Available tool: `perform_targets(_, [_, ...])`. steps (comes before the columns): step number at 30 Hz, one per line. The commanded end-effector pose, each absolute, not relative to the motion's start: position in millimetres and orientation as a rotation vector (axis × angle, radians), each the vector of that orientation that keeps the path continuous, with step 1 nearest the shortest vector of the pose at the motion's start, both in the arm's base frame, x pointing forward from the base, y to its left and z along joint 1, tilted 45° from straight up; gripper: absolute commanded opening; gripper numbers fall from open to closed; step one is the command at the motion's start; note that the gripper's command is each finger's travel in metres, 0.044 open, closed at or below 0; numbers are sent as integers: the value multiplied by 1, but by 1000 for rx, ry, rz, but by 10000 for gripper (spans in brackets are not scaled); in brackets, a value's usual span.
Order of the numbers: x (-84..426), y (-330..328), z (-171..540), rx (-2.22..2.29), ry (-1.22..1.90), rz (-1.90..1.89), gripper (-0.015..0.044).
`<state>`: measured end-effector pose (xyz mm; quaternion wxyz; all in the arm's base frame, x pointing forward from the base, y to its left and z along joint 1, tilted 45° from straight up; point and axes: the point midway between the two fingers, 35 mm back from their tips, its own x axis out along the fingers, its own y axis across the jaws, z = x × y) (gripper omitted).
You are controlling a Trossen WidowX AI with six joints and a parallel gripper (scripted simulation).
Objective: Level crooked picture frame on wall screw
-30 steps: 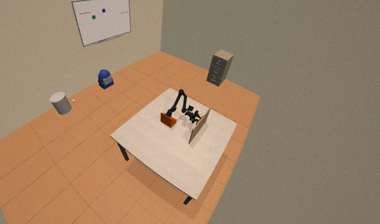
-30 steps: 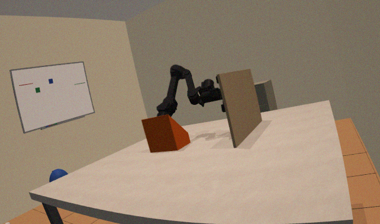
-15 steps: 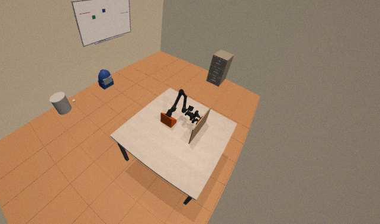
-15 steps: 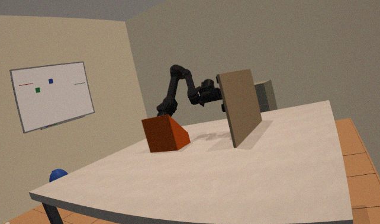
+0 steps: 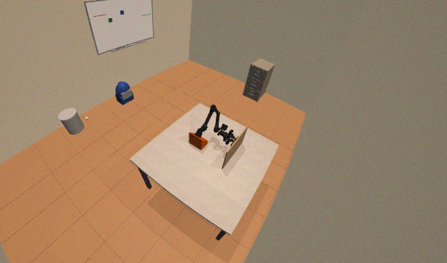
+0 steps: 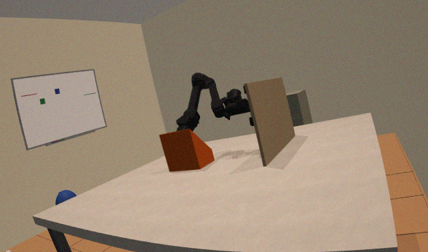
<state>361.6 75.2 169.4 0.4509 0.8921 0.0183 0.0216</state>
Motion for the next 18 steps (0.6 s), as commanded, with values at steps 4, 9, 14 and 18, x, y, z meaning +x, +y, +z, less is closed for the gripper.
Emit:
perform_targets(4, [362,76,170,2208,48,56,93])
perform_targets(9, [362,76,170,2208,48,56,60])
perform_targets(14, [362,76,170,2208,48,56,0])
perform_targets(18, [362,76,170,2208,48,56,0])
